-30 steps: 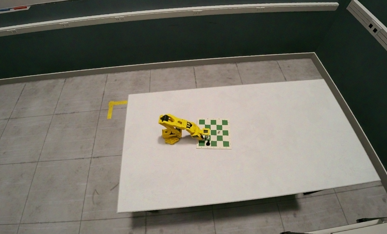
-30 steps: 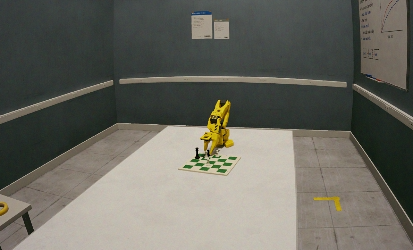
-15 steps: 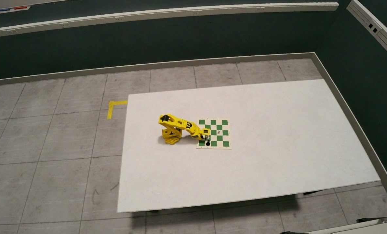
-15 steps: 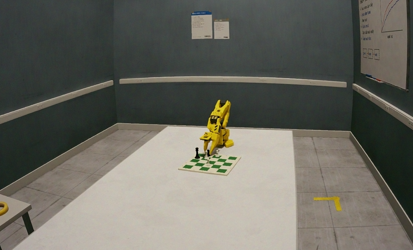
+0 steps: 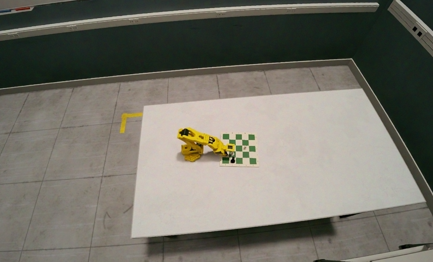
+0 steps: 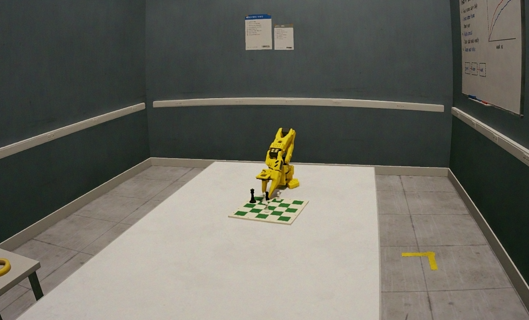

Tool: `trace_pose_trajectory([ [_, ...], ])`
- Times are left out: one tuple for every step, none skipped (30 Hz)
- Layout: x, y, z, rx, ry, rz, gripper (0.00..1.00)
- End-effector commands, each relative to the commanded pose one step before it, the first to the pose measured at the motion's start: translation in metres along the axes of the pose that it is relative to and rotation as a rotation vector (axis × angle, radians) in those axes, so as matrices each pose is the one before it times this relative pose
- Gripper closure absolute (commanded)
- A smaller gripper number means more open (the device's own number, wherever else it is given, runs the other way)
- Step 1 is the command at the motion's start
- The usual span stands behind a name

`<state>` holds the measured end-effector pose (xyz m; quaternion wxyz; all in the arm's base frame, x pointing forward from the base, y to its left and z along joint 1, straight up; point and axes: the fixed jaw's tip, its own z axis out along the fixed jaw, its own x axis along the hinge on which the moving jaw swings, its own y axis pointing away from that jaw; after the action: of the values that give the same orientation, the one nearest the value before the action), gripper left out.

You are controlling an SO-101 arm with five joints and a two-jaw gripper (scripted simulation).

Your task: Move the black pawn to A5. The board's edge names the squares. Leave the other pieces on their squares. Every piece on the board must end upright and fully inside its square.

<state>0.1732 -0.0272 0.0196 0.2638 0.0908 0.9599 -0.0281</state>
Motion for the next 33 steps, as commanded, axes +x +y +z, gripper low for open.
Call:
trace_pose_trajectory([
  [-0.00237,-0.00132,-0.001187,0.00329,-0.00481,0.00994,0.97],
  [0.00000,0.00000,0.000000,0.00000,0.00000,0.00000,0.97],
  [0.00000,0.00000,0.000000,0.00000,0.00000,0.00000,0.97],
  [0.00000,0.00000,0.000000,0.00000,-0.00001,0.00000,0.98],
  [0.00000,0.00000,0.000000,0.00000,0.00001,0.00000,0.98],
  [0.00000,0.00000,0.000000,0.00000,-0.00001,0.00000,0.98],
  [0.00000,0.00000,0.000000,0.00000,0.00001,0.00000,0.99],
  [0.00000,0.00000,0.000000,0.00000,-0.00001,0.00000,0.99],
  [0.00000,0.00000,0.000000,0.00000,0.00001,0.00000,0.99],
  [0.00000,0.00000,0.000000,0.00000,-0.00001,0.00000,1.00],
  [0.00000,0.00000,0.000000,0.00000,0.00001,0.00000,1.00],
  [0.00000,0.00000,0.000000,0.00000,-0.00001,0.00000,1.00],
  [0.00000,0.00000,0.000000,0.00000,0.00001,0.00000,1.00],
  [0.00000,0.00000,0.000000,0.00000,-0.00001,0.00000,1.00],
  [0.00000,0.00000,0.000000,0.00000,0.00001,0.00000,1.00],
  [0.00000,0.00000,0.000000,0.00000,-0.00001,0.00000,1.00],
  [0.00000,0.00000,0.000000,0.00000,0.00001,0.00000,1.00],
  [0.00000,0.00000,0.000000,0.00000,-0.00001,0.00000,1.00],
  [0.00000,0.00000,0.000000,0.00000,0.00000,0.00000,1.00],
  [0.00000,0.00000,0.000000,0.00000,0.00000,0.00000,1.00],
  [0.00000,0.00000,0.000000,0.00000,0.00001,0.00000,1.00],
  [0.00000,0.00000,0.000000,0.00000,-0.00001,0.00000,1.00],
  [0.00000,0.00000,0.000000,0.00000,0.00001,0.00000,1.00],
  [0.00000,0.00000,0.000000,0.00000,-0.00001,0.00000,1.00],
  [0.00000,0.00000,0.000000,0.00000,0.00001,0.00000,1.00],
  [0.00000,0.00000,0.000000,0.00000,-0.00001,0.00000,1.00],
  [0.00000,0.00000,0.000000,0.00000,0.00001,0.00000,1.00],
  [0.00000,0.00000,0.000000,0.00000,-0.00001,0.00000,1.00],
  [0.00000,0.00000,0.000000,0.00000,0.00001,0.00000,1.00],
  [0.00000,0.00000,0.000000,0.00000,-0.00001,0.00000,1.00],
  [0.00000,0.00000,0.000000,0.00000,0.00001,0.00000,1.00],
  [0.00000,0.00000,0.000000,0.00000,-0.00001,0.00000,1.00],
  [0.00000,0.00000,-0.000004,0.00000,0.00001,0.00000,1.00],
])
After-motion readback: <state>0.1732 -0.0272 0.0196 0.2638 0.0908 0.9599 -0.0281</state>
